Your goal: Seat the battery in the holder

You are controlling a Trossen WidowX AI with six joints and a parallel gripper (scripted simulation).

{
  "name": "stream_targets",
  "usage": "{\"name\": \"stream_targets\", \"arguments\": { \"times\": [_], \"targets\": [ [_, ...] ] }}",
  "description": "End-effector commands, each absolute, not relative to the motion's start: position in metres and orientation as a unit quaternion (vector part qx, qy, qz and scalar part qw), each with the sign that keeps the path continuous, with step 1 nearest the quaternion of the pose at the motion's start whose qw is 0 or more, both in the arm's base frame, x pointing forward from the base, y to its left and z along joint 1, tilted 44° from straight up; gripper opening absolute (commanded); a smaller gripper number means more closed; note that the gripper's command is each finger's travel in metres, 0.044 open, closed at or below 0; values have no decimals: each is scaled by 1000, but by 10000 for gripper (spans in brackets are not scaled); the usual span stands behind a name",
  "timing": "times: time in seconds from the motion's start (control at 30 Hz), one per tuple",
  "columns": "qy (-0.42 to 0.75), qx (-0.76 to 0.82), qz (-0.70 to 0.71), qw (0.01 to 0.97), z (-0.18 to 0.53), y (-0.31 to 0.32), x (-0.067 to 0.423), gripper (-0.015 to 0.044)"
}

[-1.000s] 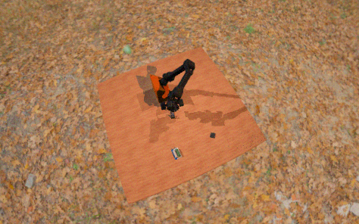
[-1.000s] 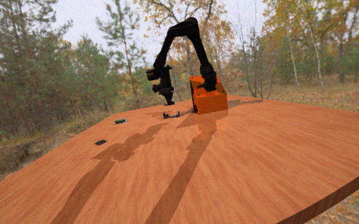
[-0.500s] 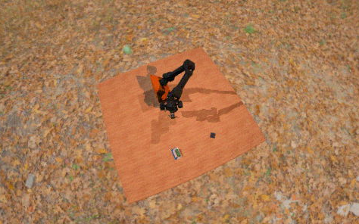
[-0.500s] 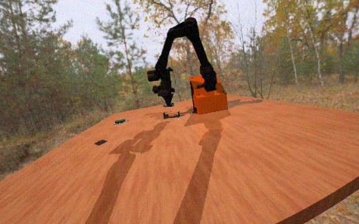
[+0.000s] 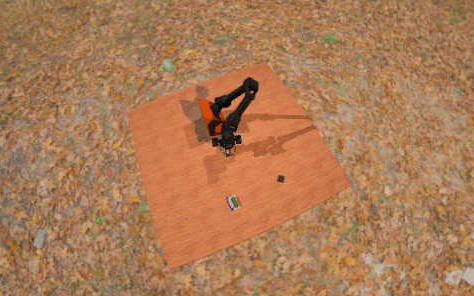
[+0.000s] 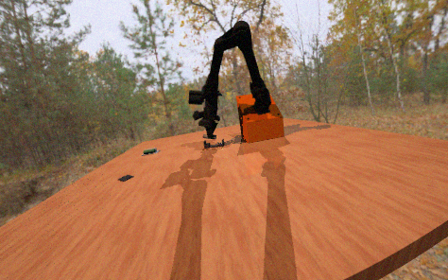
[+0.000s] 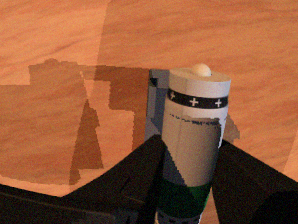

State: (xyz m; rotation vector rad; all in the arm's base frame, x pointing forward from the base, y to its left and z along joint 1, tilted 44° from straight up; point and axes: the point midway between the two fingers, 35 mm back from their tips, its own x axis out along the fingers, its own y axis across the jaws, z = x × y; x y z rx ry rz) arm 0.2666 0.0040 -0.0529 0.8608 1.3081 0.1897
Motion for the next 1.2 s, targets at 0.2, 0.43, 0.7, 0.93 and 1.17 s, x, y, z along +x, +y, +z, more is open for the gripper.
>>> {"name": "stream_targets", "arguments": {
  "times": [0.2,0.43,0.7,0.93,1.17],
  "targets": [
    [571,389,72,719,-56,9,266,67],
    [559,388,62,730,-61,11,266,67],
    [545,388,51,742,-65,14,265,67],
    [531,389,42,752,-67,16,264,67],
    [516,390,32,762,-68,19,262,67]
  ]
}}
